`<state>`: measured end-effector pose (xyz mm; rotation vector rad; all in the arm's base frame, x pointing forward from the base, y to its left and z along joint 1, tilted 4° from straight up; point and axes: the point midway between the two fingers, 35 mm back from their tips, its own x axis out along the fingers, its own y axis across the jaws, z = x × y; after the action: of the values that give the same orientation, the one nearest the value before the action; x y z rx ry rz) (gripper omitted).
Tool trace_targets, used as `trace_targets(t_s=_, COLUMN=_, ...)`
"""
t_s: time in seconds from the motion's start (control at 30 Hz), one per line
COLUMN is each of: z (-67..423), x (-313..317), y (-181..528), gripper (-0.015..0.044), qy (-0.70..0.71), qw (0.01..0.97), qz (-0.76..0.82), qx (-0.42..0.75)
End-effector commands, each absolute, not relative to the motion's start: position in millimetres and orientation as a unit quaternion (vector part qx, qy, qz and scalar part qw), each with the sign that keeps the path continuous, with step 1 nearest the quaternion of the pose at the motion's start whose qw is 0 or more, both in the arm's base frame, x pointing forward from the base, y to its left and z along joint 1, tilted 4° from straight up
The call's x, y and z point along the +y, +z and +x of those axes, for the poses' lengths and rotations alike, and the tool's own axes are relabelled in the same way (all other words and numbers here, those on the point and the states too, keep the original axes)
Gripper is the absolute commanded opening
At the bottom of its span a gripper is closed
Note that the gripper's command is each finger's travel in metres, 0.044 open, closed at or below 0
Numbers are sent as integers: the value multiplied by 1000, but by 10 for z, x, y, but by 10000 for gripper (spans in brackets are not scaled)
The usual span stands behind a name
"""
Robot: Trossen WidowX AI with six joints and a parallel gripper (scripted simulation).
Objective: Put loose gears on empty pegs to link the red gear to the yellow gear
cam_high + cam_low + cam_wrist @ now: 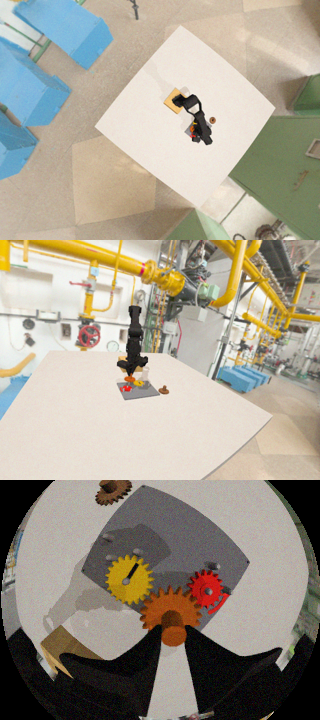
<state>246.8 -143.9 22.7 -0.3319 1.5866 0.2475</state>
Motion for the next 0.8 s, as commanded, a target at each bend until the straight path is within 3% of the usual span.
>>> trace_targets(t_s=0.0, z=2440, x=-1438, y=145, gripper=0, qy=108, qw=679, qz=-143, qx=712)
trace_targets(t_s=0.77, z=2441, x=-1448, y=78, gripper=0, qy=25, qw=691, qz=-63, qx=720)
